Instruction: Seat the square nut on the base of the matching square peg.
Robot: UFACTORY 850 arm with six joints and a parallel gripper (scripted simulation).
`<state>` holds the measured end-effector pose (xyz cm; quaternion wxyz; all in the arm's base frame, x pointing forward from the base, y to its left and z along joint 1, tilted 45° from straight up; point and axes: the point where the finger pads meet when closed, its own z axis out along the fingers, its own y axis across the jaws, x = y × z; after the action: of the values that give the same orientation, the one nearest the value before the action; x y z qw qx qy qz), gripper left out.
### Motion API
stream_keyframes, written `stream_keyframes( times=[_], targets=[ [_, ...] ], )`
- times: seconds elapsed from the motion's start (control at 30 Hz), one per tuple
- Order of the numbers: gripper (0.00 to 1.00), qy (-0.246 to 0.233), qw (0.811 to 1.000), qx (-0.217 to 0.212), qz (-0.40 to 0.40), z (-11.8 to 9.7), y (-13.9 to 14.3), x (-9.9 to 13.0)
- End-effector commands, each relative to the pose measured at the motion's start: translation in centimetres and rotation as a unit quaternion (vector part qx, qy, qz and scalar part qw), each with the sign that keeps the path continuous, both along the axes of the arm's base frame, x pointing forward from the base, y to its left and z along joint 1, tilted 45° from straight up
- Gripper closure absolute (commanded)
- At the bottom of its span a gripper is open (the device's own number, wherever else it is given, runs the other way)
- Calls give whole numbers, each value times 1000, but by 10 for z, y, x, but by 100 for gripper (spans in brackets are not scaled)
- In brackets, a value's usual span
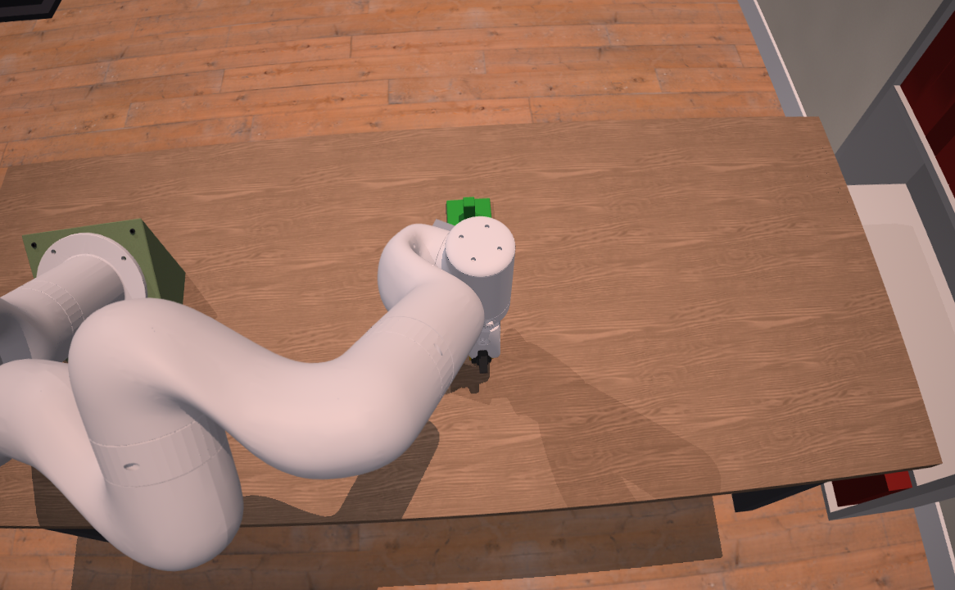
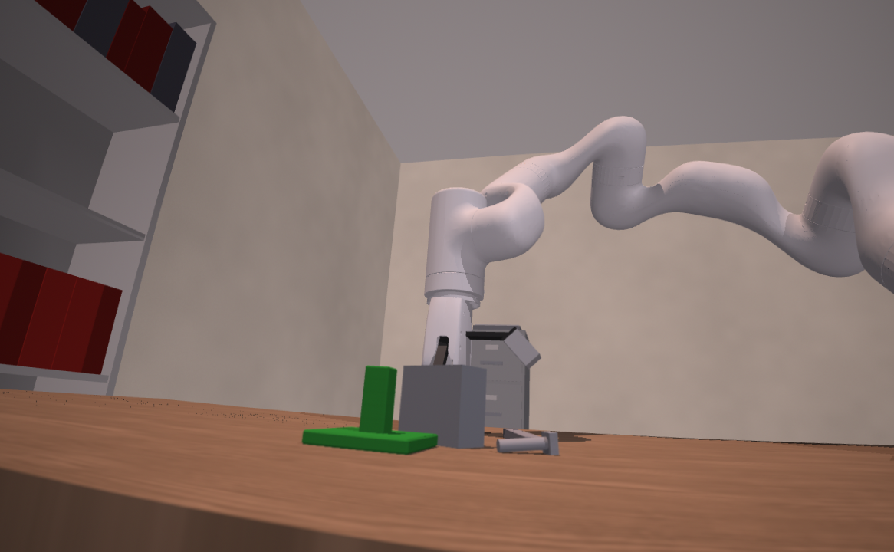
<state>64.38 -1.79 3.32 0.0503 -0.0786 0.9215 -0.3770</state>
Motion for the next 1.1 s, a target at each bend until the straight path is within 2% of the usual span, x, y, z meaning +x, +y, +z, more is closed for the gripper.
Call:
stream_keyframes(
  times=[0.0,0.3,0.57,0.7,0.87,0.93,1.0,1.07],
  targets=[
    [100,0,1000,0,0,1,1,0],
    [100,0,1000,1,0,32,32,-8],
    [100,0,1000,1,0,34,34,-9],
    [100,1,1000,2,0,49,49,-13],
    [100,0,1000,2,0,48,51,-13],
    [100,0,1000,2,0,39,62,-11],
    [100,0,1000,3,0,20,84,-9],
    [100,0,1000,3,0,20,84,-9]
  ],
)
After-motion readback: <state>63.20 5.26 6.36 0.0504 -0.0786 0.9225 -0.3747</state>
